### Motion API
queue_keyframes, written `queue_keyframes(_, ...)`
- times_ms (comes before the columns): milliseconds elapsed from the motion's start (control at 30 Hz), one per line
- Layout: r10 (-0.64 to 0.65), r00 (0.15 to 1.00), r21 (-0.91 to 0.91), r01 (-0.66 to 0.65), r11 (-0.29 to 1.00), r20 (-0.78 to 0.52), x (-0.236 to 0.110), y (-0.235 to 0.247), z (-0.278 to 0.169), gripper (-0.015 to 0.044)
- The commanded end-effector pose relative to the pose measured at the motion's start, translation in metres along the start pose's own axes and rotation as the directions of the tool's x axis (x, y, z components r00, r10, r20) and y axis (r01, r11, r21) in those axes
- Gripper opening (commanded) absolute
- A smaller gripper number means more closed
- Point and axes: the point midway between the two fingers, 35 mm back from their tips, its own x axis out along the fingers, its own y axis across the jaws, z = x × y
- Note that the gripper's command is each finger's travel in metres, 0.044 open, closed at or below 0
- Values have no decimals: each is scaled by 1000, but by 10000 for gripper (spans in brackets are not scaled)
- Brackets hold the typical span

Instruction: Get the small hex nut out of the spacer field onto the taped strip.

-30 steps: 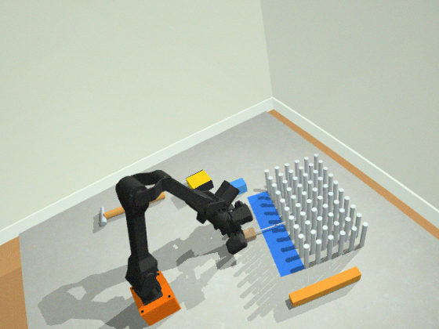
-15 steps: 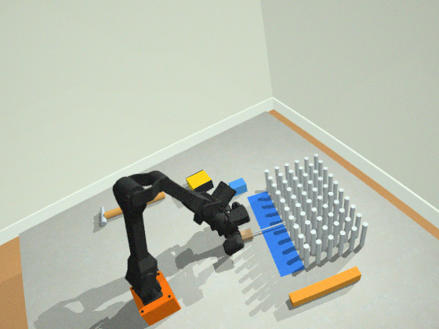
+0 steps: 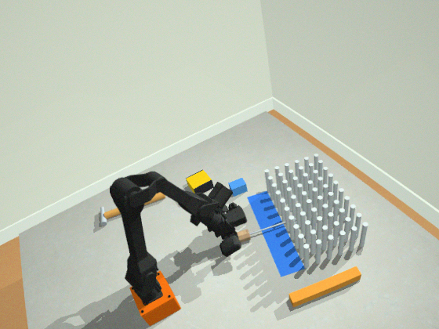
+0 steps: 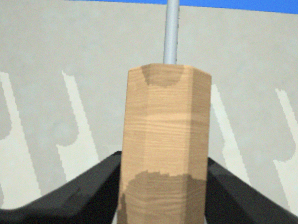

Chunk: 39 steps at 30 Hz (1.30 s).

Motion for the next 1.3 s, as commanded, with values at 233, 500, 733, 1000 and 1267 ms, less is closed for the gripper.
queue_keyframes(233, -1, 1000, 3, 1, 1000, 0, -4, 0, -8, 0)
queue_keyframes(500, -1, 1000, 3, 1, 1000, -1, -6, 0, -13, 0)
queue_keyframes(733, -1, 1000, 3, 1, 1000, -1, -8, 0, -18, 0)
queue_keyframes(1000, -1, 1000, 2, 1, 1000, -2, -11, 0, -24, 0)
queue_keyframes(1267, -1, 1000, 2, 1, 1000, -2, -13, 0, -29, 0)
